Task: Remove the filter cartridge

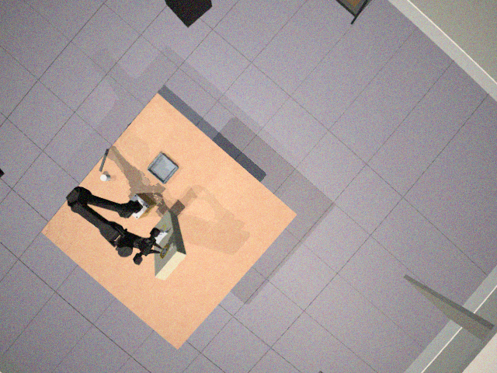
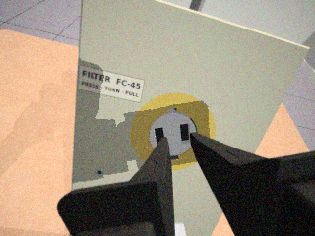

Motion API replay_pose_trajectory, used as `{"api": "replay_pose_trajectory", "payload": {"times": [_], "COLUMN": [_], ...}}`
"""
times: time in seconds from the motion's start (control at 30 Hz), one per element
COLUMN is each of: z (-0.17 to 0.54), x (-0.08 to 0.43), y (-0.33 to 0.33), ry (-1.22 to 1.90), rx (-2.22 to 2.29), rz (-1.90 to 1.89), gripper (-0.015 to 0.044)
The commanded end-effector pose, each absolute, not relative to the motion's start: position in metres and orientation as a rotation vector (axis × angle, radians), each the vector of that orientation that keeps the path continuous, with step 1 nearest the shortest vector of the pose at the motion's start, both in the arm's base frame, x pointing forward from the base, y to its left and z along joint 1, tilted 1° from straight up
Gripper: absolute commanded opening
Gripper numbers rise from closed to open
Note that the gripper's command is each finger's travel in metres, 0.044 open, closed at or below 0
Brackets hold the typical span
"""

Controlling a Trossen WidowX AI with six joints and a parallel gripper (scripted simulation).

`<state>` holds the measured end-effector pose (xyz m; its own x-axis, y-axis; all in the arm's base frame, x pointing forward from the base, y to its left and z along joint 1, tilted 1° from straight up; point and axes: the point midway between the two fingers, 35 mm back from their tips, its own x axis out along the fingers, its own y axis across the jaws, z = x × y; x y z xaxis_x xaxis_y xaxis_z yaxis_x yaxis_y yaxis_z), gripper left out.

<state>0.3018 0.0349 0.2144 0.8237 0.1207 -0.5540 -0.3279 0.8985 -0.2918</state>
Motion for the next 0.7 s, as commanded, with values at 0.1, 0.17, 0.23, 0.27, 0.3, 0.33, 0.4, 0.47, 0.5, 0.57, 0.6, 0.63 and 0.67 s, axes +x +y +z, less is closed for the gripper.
{"api": "replay_pose_trajectory", "payload": {"times": [0.1, 0.17, 0.23, 0.27, 0.3, 0.33, 0.4, 0.47, 0.5, 0.57, 0.6, 0.63, 0.67], "z": [0.2026, 0.2008, 0.2001, 0.2001, 0.2001, 0.2000, 0.1991, 0.1983, 0.1981, 0.1977, 0.1975, 0.1974, 0.1973], "x": [0.3089, 0.3110, 0.3117, 0.3117, 0.3117, 0.3116, 0.3111, 0.3105, 0.3104, 0.3101, 0.3100, 0.3100, 0.3099], "y": [0.0354, 0.0357, 0.0358, 0.0358, 0.0358, 0.0358, 0.0355, 0.0353, 0.0352, 0.0351, 0.0351, 0.0351, 0.0351], "ry": [0.570, 0.570, 0.570, 0.570, 0.570, 0.570, 0.570, 0.570, 0.570, 0.570, 0.570, 0.570, 0.570], "rx": [-0.390, -0.390, -0.390, -0.390, -0.390, -0.390, -0.390, -0.390, -0.390, -0.390, -0.390, -0.390, -0.390], "rz": [0.243, 0.243, 0.243, 0.243, 0.243, 0.243, 0.243, 0.243, 0.243, 0.243, 0.243, 0.243, 0.243], "gripper": [0.0089, 0.0089, 0.0089, 0.0089, 0.0089, 0.0089, 0.0089, 0.0089, 0.0089, 0.0089, 0.0089, 0.0089, 0.0089]}}
